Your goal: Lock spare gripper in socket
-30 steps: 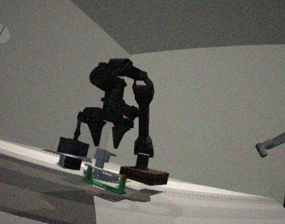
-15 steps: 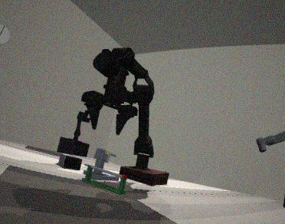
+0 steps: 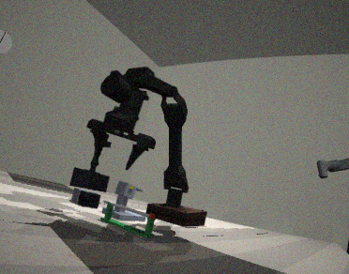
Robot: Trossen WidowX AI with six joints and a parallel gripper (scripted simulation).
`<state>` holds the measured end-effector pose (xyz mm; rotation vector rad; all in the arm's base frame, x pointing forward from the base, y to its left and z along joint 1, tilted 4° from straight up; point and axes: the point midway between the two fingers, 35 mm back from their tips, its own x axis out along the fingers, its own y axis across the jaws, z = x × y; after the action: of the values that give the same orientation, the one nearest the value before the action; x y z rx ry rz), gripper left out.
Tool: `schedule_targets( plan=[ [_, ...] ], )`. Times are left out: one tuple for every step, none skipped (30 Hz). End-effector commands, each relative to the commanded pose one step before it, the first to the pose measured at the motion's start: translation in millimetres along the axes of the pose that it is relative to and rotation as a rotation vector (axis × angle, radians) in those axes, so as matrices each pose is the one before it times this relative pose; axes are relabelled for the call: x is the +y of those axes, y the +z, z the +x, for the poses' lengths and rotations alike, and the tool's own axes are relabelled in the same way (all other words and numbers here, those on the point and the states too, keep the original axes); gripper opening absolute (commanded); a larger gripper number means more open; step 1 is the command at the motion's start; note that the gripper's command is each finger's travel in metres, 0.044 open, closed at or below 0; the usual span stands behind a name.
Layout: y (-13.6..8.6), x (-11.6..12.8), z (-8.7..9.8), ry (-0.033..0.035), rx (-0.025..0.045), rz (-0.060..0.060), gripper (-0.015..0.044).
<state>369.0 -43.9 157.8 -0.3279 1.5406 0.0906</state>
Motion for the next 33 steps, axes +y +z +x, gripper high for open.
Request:
schedule_targets(
  plan=[
    [-44.34, -50.78, 14.18, -0.19689, -0.01902, 0.9511, 0.044],
    [0.31, -4.0, 1.69, -0.01079, -0.00489, 0.0648, 0.044],
    [0.51, -3.97, 1.71, -0.01055, -0.00545, 0.0647, 0.044],
    [0.7, -3.92, 1.74, -0.01026, -0.00599, 0.0647, 0.044],
    [0.89, -3.86, 1.76, -0.00995, -0.00652, 0.0647, 0.044],
    [1.08, -3.8, 1.78, -0.00961, -0.00704, 0.0647, 0.044],
    [1.26, -3.72, 1.8, -0.00925, -0.00753, 0.0646, 0.044],
    [1.43, -3.64, 1.82, -0.00885, -0.00801, 0.0646, 0.044],
    [1.6, -3.55, 1.85, -0.00844, -0.00848, 0.0646, 0.044],
    [2.68, -5.3, 2.85, -0.01228, -0.01365, 0.0681, 0.044],
    [1.78, -3.14, 1.78, -0.00709, -0.00873, 0.0641, 0.044],
    [1.92, -3.03, 1.79, -0.00663, -0.0091, 0.0642, 0.044],
    [2.07, -2.92, 1.81, -0.00616, -0.00946, 0.0641, 0.044],
    [2.19, -2.8, 1.82, -0.00565, -0.00977, 0.064, 0.044],
    [2.32, -2.68, 1.84, -0.00514, -0.01006, 0.064, 0.044],
    [2.43, -2.54, 1.84, -0.0046, -0.0103, 0.064, 0.044],
    [2.31, -2.2, 1.69, -0.00369, -0.0096, 0.0634, 0.044],
    [2.24, -1.92, 1.58, -0.00295, -0.0091, 0.063, 0.044],
    [1.66, -1.28, 1.14, -0.00176, -0.00661, 0.0607, 0.044],
    [1.12, -0.77, 0.74, -0.00098, -0.00434, 0.025, 0.044],
    [0.41, -0.27, 0.27, -0.00034, -0.00159, 0.0091, 0.044],
    [0.0, 0.0, 0.0, 0.0, 0.0, 0.0, 0.044],
    [0.0, 0.0, 0.0, 0.0, 0.0, 0.0, 0.044],
    [0.0, 0.0, 0.0, 0.0, 0.0, 0.0, 0.044],
    [0.0, 0.0, 0.0, 0.0, 0.0, 0.0, 0.044],
    [0.0, 0.0, 0.0, 0.0, 0.0, 0.0, 0.044],
    [0.0, 0.0, 0.0, 0.0, 0.0, 0.0, 0.044],
    [0.0, 0.0, 0.0, 0.0, 0.0, 0.0, 0.044],
    [0.0, 0.0, 0.0, 0.0, 0.0, 0.0, 0.044],
    [-1.2, 1.27, -0.62, 0.00009, 0.00014, 0.0001, 0.044],
    [-1.06, 1.11, -0.54, 0.00008, 0.00011, 0.0001, 0.044],
    [0.0, 0.0, 0.0, 0.0, 0.0, 0.0, 0.044],
    [0.0, 0.0, 0.0, 0.0, 0.0, 0.0, 0.044]
  ],
)
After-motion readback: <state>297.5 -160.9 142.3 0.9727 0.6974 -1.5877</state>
